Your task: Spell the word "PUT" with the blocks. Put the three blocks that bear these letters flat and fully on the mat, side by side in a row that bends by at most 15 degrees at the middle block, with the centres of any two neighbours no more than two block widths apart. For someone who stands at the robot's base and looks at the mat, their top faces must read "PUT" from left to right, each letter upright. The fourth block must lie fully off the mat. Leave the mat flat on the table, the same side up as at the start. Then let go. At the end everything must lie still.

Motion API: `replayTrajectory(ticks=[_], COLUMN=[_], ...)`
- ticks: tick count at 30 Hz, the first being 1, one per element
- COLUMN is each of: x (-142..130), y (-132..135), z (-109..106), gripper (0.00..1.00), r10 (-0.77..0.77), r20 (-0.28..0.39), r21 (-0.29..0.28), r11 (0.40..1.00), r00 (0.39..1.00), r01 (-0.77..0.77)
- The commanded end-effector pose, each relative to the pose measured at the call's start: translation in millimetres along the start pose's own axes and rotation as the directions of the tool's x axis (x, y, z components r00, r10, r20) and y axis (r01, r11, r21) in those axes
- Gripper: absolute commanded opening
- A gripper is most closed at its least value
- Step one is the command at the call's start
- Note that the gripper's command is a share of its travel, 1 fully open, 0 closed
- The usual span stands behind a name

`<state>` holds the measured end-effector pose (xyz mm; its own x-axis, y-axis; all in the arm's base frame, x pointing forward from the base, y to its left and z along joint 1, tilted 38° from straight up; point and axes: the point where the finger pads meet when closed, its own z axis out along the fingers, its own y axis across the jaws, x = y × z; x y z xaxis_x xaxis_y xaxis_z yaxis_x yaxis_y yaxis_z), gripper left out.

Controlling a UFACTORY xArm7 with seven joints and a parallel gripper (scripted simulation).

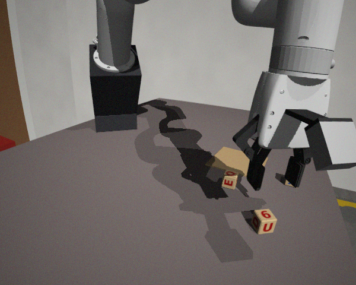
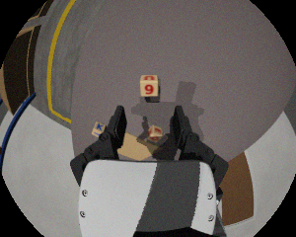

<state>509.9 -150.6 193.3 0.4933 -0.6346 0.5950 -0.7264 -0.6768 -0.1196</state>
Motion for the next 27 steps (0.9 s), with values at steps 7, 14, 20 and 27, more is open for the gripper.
replayTrajectory(ticks=[7, 14, 20, 27], x=[1, 1, 1, 1], y=[-1, -1, -1, -1], z=[5, 11, 21, 32], gripper=[0.69, 0.69, 0.69, 0.69], r10=[0.0, 0.0, 0.0, 0.0], r20=[-0.002, -0.002, -0.002, -0.002], r21=[0.002, 0.002, 0.002, 0.002], r11=[1.0, 1.0, 1.0, 1.0], r00=[1.0, 1.0, 1.0, 1.0], r01=[0.0, 0.0, 0.0, 0.0])
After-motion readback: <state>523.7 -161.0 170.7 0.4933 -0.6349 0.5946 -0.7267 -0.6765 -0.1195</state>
